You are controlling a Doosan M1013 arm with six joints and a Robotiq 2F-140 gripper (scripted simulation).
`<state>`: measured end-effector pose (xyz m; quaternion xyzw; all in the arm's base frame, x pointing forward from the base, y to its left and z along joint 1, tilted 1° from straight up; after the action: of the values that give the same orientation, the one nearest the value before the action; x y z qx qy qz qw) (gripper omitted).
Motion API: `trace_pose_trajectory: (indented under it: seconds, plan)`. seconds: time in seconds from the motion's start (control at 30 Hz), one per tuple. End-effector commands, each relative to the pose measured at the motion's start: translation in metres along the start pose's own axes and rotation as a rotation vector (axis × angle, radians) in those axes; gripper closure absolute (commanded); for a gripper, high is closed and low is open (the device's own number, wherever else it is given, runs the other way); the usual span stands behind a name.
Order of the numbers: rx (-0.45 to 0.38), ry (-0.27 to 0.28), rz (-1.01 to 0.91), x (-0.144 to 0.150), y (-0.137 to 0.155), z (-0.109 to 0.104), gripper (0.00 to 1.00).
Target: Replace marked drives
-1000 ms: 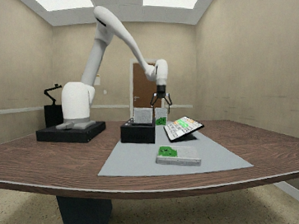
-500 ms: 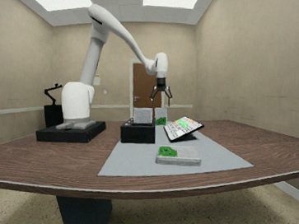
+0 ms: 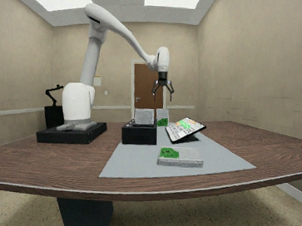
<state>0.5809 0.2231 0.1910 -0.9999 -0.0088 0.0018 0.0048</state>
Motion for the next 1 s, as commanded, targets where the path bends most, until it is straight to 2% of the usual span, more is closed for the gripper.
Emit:
trace_pose_trajectory:
  seconds: [0.0, 0.13, 0.17, 0.97]
  plan:
    - [0.001, 0.001, 0.000, 0.0003, -0.0002, -0.0050, 0.11]
    - [0.001, 0.001, 0.000, 0.0003, -0.0002, -0.0058, 0.11]
    - [0.001, 0.001, 0.000, 0.0003, -0.0002, -0.0058, 0.90]
    - [0.001, 0.001, 0.000, 0.0003, -0.0002, -0.0058, 0.90]
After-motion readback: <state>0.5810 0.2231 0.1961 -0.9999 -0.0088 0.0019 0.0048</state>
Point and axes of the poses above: the point where the finger pads meet when closed, its own z axis out along the fingers, its own x axis across the jaws, y = z × x, the point moved 2 cm from there along -z, back along the fingers, and after that the axes turned 9 degrees about -z, right-handed, at the moved point
